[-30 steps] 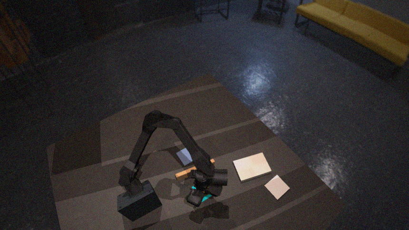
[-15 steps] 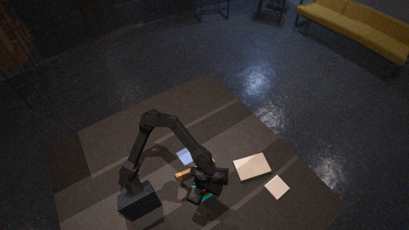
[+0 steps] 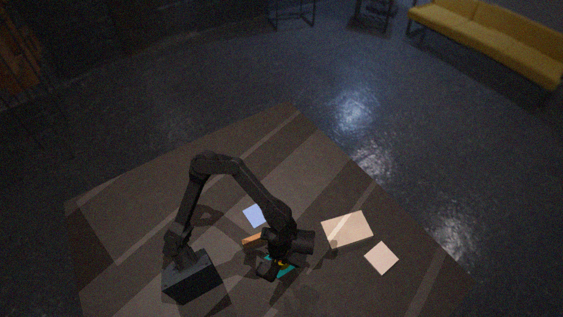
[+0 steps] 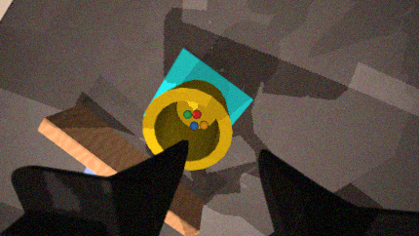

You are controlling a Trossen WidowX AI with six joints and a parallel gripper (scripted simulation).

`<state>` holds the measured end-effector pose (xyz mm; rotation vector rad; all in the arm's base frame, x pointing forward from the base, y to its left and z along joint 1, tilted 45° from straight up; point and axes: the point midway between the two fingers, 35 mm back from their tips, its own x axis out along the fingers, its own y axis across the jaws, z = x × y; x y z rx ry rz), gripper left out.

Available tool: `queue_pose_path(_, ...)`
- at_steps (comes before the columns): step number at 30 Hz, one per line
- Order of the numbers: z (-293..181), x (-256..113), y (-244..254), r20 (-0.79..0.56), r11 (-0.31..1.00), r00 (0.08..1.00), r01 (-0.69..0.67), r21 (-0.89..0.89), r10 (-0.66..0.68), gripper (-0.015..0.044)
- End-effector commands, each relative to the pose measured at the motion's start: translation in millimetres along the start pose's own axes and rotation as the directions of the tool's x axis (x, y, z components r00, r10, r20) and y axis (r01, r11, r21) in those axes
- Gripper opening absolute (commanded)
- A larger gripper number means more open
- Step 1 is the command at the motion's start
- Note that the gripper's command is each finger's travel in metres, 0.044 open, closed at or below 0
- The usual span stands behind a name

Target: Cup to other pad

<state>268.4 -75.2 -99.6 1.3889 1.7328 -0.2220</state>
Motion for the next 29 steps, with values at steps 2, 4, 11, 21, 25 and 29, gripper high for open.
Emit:
queue_pose_path(2,0.2,0.6,-0.4,0.000,1.000,1.000,0.000,0.002,0.000,0.0357)
queue_pose_path(4,0.5,-1.9,-0.2,0.000,1.000,1.000,0.000,0.002,0.000,0.0409)
queue_pose_path(11,1.6,-33.4,0.1,0.005,1.000,1.000,0.002,-0.001,-0.002,0.0440)
queue_pose_path(21,2.5,-60.0,-1.9,0.008,1.000,1.000,-0.003,0.003,0.003,0.0440)
queue_pose_path(25,2.5,-60.0,-1.9,0.008,1.000,1.000,-0.003,0.003,0.003,0.0440)
queue_pose_path(29,2.5,-60.0,-1.9,0.008,1.000,1.000,-0.003,0.003,0.003,0.0440)
